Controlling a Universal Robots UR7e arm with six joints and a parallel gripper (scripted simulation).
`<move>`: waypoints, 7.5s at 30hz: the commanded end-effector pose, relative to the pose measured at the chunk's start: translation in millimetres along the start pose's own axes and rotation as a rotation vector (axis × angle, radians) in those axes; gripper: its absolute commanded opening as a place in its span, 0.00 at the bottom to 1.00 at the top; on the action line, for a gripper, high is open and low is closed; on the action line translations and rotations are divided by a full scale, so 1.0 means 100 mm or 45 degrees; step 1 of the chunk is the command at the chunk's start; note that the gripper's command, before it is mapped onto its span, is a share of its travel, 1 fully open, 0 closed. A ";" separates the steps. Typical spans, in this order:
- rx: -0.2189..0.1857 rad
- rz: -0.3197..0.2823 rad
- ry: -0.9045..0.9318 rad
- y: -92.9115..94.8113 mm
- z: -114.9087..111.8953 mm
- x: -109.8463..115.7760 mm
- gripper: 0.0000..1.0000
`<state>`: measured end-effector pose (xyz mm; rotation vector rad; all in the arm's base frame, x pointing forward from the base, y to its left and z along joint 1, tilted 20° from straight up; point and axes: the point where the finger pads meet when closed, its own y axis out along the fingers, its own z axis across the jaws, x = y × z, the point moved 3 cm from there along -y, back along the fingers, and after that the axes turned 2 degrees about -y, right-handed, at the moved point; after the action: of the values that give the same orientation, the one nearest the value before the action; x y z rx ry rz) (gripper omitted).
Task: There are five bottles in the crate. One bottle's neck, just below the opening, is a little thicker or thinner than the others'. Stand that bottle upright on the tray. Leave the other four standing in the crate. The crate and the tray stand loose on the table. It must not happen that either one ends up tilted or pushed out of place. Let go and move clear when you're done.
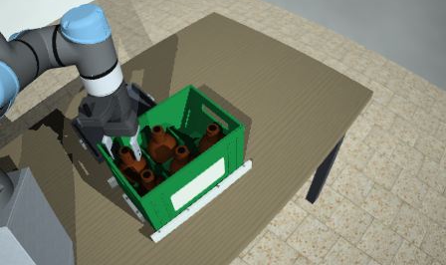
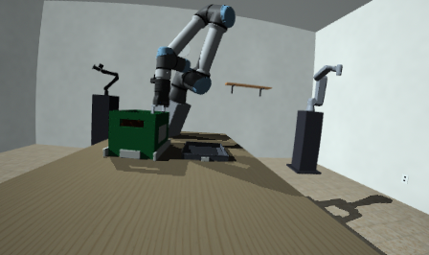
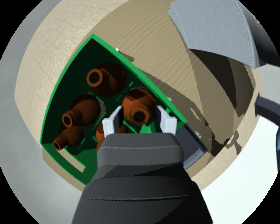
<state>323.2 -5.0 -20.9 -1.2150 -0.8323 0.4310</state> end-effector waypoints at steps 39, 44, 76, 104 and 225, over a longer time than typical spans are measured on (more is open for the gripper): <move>-0.001 0.000 0.000 -0.59 0.00 0.00 1.00; -0.001 0.000 0.000 -0.73 0.00 0.00 1.00; -0.001 0.000 0.000 -0.83 0.00 0.00 0.00; -0.001 0.000 0.000 -0.83 -0.60 -0.60 0.00; -0.001 0.000 0.000 -0.39 -0.60 -0.60 1.00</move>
<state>325.2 -97.7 -10.9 -1.2148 -0.8324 0.4308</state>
